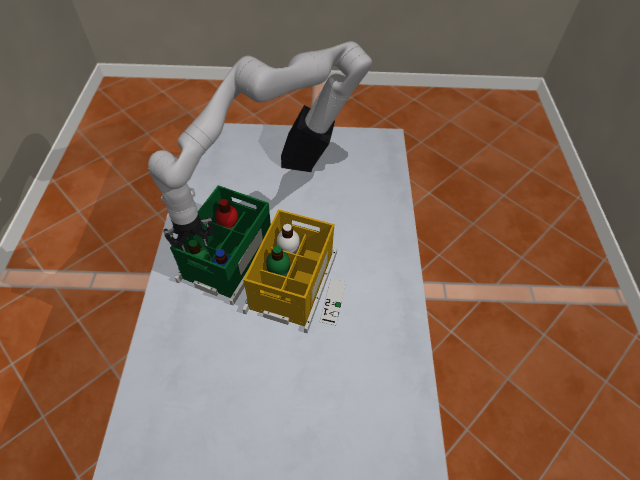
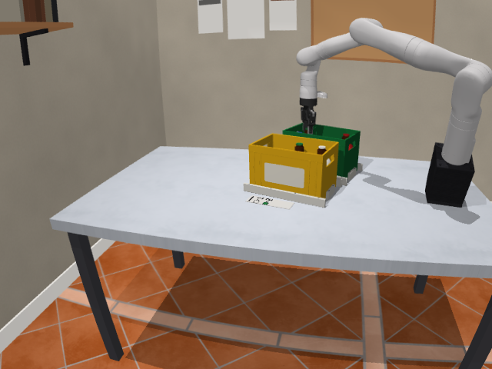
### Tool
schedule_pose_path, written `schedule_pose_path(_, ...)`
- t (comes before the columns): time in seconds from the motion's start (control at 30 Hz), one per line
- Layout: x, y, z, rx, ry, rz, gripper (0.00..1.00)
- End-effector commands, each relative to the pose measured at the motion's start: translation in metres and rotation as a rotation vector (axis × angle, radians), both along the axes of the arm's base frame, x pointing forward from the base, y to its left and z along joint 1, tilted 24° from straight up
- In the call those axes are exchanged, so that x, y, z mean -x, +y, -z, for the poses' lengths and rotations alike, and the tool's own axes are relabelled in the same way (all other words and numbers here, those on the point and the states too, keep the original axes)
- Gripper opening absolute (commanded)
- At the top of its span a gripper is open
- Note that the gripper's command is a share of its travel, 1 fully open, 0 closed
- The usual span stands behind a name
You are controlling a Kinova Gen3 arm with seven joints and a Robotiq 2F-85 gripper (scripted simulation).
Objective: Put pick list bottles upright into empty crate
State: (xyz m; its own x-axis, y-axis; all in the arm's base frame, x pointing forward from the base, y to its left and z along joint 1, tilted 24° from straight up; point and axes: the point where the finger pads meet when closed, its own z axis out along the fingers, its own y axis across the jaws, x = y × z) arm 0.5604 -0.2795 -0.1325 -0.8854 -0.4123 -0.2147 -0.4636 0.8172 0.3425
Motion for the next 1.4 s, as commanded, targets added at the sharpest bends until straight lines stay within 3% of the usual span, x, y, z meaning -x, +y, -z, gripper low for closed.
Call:
schedule_pose_path(0.0, -0.0008, 0.0000, 0.0013, 0.002, -0.002, 0.001, 0.67)
schedule_pose_path(0.4, -0.0008, 0.0009, 0.0032, 0.002, -0.002, 0.001, 0.67)
schedule_pose_path(0.43, -0.0006, -0.0007, -0.0004, 0.002, -0.002, 0.001, 0.48)
schedule_pose_path(1.37, -0.0007, -0.0007, -0.0004, 0.002, -0.002, 0.001, 0.44)
